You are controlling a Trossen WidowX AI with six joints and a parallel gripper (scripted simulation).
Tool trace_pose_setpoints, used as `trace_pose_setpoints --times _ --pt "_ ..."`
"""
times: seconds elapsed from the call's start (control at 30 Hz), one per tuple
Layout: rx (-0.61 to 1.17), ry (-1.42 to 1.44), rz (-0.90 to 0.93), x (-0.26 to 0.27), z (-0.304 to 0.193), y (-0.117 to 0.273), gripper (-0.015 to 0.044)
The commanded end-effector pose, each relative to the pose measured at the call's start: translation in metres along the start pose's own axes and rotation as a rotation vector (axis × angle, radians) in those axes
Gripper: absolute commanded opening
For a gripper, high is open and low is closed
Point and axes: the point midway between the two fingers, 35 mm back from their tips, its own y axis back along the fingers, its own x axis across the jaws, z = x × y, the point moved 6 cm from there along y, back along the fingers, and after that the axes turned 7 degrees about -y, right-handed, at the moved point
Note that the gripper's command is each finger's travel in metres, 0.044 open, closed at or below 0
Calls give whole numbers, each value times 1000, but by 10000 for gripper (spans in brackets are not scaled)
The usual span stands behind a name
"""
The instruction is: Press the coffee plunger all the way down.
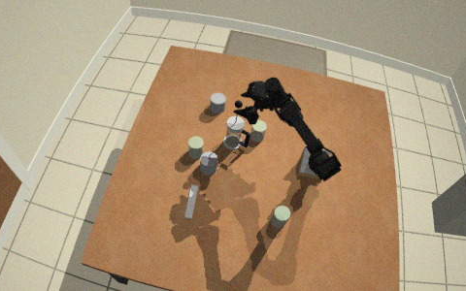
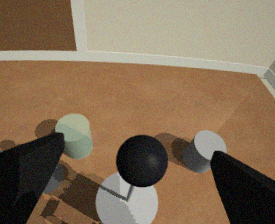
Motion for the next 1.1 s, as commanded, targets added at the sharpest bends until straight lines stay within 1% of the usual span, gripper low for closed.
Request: trace_pose_setpoints --times 0.0,0.37,0.53,1.07 --pt "3 -9 -4 -2 -2 -4 440" --pt "3 -9 -4 -2 -2 -4 151" --pt "3 -9 -4 -2 -2 -4 122" --pt "5 -8 -6 -4 -12 -13 122"
